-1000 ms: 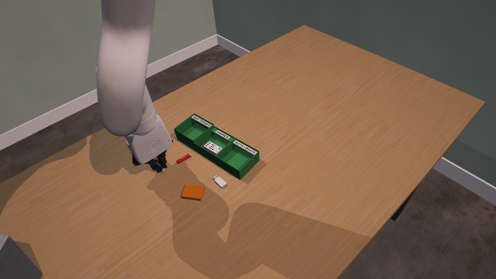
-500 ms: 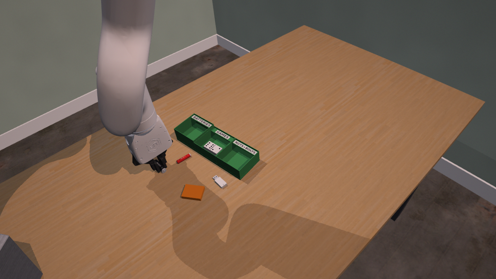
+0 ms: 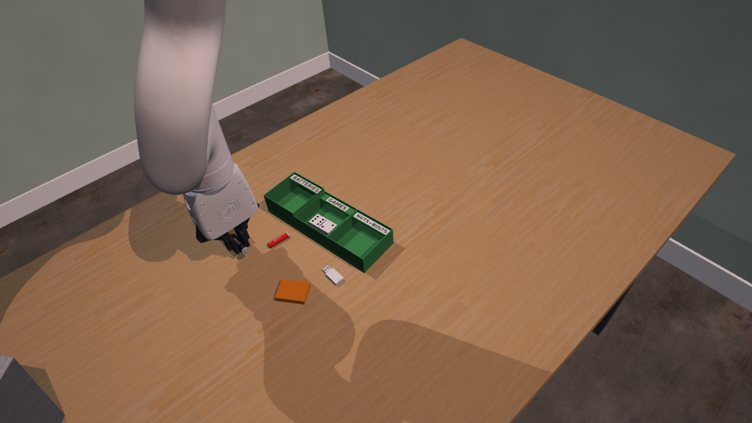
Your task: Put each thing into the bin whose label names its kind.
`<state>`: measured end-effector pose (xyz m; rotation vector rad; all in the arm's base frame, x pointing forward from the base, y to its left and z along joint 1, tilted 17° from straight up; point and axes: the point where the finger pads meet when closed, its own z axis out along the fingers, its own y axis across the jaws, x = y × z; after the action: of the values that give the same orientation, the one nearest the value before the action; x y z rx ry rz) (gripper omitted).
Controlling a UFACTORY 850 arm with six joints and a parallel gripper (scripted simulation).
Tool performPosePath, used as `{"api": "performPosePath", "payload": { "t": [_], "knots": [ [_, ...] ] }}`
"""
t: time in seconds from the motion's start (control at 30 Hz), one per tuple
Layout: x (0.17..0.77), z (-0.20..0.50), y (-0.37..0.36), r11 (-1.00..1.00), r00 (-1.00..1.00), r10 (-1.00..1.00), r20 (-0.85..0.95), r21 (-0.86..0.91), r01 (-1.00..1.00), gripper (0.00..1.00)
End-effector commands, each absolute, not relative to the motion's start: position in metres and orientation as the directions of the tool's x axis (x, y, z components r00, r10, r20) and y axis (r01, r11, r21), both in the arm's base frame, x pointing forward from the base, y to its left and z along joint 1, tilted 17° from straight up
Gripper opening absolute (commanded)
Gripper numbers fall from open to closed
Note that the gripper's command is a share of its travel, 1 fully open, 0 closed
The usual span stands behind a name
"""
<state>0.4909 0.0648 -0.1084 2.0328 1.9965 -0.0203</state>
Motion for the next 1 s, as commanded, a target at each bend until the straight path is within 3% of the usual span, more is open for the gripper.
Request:
{"api": "performPosePath", "payload": {
  "t": [0.0, 0.97],
  "knots": [
    [0.489, -0.095, 0.068, 0.004, 0.039, 0.976, -0.212, 0.196, 0.981, 0.00],
    [0.483, -0.066, 0.074, 0.004, 0.039, 0.976, -0.212, 0.196, 0.981, 0.00]
  ]
}}
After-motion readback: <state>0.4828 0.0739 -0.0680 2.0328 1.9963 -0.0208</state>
